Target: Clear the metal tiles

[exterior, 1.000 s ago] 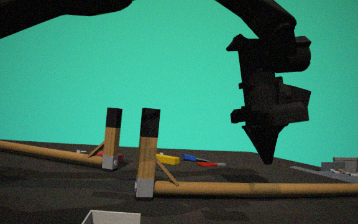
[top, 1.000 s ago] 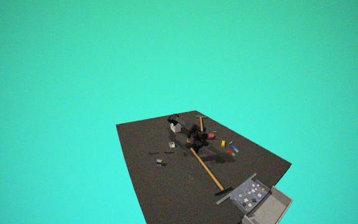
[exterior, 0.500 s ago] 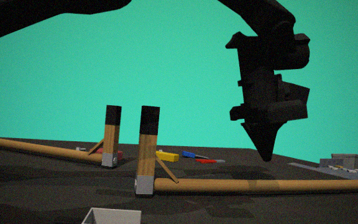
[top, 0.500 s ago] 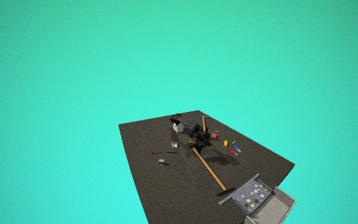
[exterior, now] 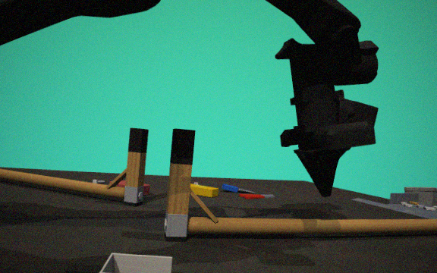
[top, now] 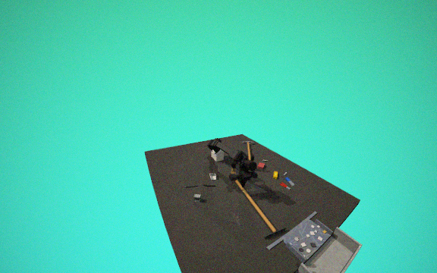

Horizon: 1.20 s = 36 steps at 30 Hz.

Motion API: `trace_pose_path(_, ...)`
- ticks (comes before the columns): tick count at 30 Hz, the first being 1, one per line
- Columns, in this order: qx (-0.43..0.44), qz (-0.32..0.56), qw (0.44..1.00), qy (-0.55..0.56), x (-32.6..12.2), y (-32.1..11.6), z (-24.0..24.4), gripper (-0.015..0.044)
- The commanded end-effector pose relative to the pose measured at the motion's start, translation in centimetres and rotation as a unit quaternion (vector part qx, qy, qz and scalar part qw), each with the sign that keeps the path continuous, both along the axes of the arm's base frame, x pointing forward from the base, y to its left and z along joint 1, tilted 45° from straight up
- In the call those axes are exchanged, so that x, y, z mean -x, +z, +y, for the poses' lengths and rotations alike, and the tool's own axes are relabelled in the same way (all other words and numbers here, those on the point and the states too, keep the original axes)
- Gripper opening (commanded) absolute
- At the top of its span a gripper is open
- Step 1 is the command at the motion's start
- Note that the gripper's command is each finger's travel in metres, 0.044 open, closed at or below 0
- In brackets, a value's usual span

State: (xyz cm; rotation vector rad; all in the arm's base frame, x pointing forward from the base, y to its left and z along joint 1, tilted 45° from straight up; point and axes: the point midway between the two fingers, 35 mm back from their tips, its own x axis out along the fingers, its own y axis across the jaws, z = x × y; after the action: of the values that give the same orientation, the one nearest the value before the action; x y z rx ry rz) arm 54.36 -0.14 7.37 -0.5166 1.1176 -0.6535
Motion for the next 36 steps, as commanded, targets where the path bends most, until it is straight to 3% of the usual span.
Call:
trace_pose_path(1,0.0,0.0,1.0,0.0,0.0,0.0,0.0,0.0)
trace_pose_path(23,0.0,0.0,1.0,0.0,0.0,0.0,0.0,0.0)
trace_pose_path(36,0.014,-0.027,0.998,0.062,0.8,3.1,4.8,0.0341)
